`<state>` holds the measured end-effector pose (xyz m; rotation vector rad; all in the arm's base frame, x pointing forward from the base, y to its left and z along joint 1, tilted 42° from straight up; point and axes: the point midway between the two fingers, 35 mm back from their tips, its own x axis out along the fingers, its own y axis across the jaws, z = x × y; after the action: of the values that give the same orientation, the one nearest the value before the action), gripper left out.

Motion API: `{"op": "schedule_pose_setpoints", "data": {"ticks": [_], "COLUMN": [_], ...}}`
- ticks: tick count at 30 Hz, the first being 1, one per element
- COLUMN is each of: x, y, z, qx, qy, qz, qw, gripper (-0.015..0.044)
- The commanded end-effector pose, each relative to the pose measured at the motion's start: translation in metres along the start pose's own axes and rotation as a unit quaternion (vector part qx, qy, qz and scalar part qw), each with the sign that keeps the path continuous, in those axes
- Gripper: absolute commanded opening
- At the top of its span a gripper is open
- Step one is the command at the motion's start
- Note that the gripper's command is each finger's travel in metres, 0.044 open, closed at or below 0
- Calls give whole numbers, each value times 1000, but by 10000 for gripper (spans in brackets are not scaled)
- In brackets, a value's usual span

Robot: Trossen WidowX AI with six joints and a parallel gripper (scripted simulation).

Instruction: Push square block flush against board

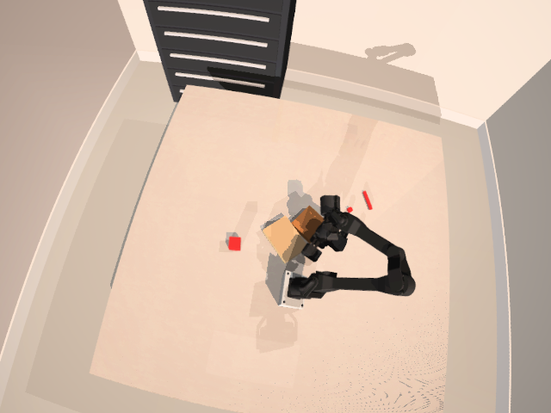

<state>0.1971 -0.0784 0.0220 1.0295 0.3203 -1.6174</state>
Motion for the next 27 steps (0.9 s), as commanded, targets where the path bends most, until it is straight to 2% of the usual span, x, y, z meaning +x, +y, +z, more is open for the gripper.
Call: {"op": "schedule_pose_setpoints", "data": {"ticks": [1,27], "x": [1,2], "y": [-1,0], "z": [1,44], "qx": [-2,-2], "qy": [0,-7], "qz": [-3,0], "qw": [1000,1000], "gripper": [0,0]}}
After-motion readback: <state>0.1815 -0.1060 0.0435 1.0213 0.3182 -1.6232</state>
